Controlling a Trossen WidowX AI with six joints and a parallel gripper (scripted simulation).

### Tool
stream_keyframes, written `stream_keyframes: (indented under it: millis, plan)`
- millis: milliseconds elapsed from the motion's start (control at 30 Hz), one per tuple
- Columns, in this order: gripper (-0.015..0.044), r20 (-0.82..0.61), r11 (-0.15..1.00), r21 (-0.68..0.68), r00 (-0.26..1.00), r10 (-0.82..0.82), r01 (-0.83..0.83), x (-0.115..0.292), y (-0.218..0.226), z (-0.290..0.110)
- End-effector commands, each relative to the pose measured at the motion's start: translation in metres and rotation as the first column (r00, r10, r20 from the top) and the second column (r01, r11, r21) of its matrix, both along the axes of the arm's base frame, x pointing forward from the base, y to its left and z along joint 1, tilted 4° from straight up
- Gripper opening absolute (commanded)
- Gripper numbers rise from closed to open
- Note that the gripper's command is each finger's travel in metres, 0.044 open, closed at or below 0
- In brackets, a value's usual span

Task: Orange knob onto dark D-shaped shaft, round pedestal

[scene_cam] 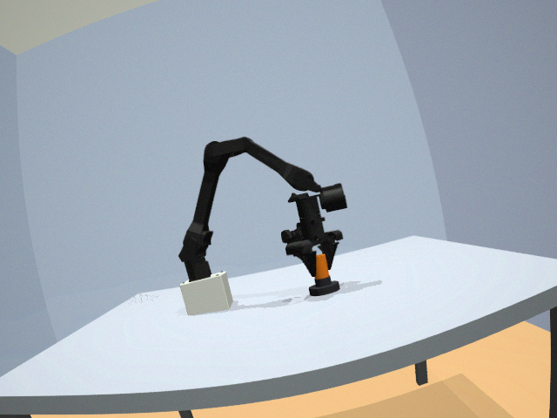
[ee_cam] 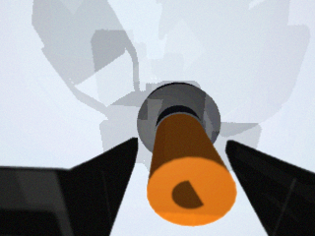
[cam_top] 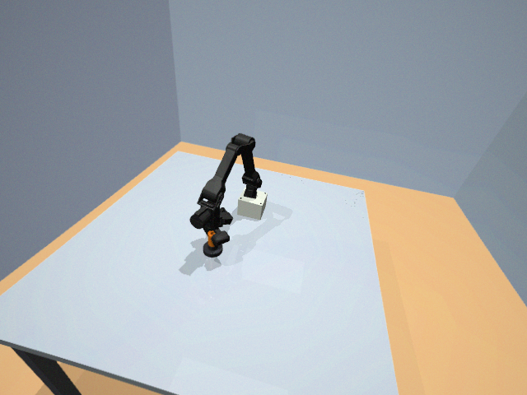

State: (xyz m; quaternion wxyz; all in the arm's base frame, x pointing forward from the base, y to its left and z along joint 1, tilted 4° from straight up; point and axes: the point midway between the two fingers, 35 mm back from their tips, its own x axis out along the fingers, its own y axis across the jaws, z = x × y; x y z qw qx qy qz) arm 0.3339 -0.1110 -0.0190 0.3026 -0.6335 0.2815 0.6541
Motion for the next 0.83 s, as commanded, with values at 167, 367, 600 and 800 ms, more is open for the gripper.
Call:
stream_keyframes:
  millis: [167, 367, 600, 800]
  plan:
    - [0.044, 0.0, 1.0, 0.0, 1.0, 0.0, 0.0, 0.0, 0.0, 0.0]
    - [0.044, 0.001, 1.0, 0.0, 1.0, 0.0, 0.0, 0.003, -0.004, 0.083]
    - [0.044, 0.001, 1.0, 0.0, 1.0, 0.0, 0.0, 0.008, -0.006, 0.095]
    - [0.044, 0.001, 1.0, 0.0, 1.0, 0.0, 0.0, 0.008, -0.006, 0.095]
